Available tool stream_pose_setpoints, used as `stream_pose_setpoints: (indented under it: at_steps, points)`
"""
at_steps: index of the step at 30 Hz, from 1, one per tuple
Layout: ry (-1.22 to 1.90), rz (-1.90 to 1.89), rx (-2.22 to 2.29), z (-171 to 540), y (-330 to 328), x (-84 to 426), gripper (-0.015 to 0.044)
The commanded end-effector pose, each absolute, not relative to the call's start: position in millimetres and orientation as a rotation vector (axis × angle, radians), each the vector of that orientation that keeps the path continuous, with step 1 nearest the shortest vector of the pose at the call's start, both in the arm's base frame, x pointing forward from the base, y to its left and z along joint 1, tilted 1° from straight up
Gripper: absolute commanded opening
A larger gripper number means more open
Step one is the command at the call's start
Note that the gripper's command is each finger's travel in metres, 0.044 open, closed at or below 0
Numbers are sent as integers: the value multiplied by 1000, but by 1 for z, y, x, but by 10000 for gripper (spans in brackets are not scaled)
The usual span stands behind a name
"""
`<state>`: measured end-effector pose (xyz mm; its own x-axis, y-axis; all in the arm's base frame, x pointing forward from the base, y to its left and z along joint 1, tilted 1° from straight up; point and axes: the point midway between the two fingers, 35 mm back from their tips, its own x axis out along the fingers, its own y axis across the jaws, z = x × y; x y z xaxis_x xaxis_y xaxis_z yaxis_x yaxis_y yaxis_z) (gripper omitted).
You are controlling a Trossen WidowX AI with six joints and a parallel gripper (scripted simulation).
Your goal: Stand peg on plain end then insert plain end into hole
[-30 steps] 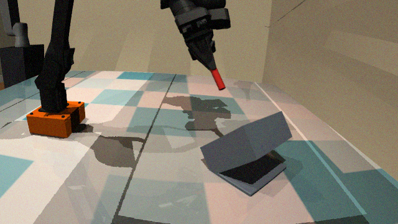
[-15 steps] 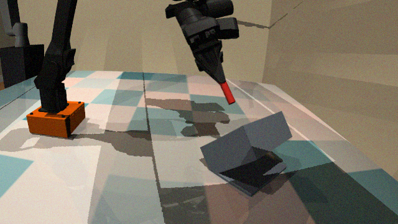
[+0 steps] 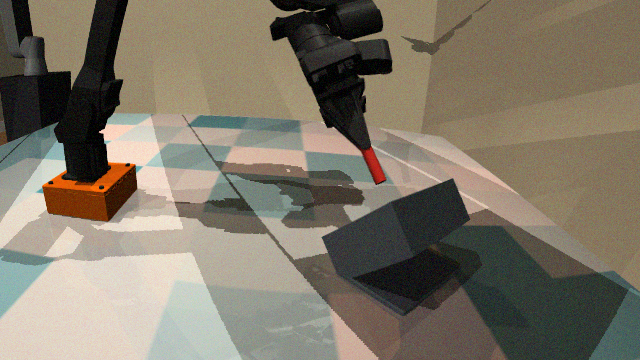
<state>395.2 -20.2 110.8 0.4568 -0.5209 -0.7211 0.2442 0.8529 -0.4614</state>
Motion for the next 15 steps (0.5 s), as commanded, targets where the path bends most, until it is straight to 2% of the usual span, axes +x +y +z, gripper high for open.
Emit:
stream_pose_setpoints:
  at_steps: [1, 15]
  points:
    - [991, -482, -315, 108, -22, 397, 0]
    - [989, -482, -315, 94, -32, 405, 0]
